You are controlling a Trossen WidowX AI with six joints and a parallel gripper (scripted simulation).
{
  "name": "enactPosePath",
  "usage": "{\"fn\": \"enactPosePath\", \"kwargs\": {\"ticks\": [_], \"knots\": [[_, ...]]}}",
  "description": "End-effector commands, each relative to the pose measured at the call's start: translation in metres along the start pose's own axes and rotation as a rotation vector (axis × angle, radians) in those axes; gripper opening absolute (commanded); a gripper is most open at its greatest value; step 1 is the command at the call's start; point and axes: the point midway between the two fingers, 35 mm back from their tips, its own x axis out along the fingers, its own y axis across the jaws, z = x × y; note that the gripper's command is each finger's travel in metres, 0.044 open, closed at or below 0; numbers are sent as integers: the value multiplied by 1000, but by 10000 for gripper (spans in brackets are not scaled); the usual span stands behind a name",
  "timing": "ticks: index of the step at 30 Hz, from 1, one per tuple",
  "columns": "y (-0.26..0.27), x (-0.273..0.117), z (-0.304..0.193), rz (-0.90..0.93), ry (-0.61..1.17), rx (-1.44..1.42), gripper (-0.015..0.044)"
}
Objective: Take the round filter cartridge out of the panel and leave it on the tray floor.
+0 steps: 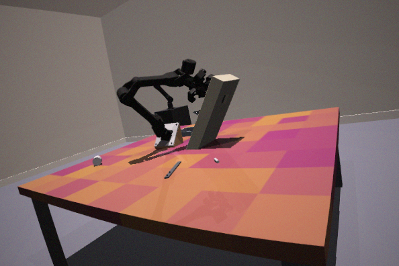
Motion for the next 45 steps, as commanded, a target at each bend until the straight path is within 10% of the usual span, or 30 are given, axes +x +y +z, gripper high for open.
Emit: {"fn": "enactPosePath", "kwargs": {"ticks": [1,24,45], "knots": [[-1,8,0,1,14,23,0],[-1,8,0,1,14,23,0],[1,-67,-1,3,22,20,0]]}}
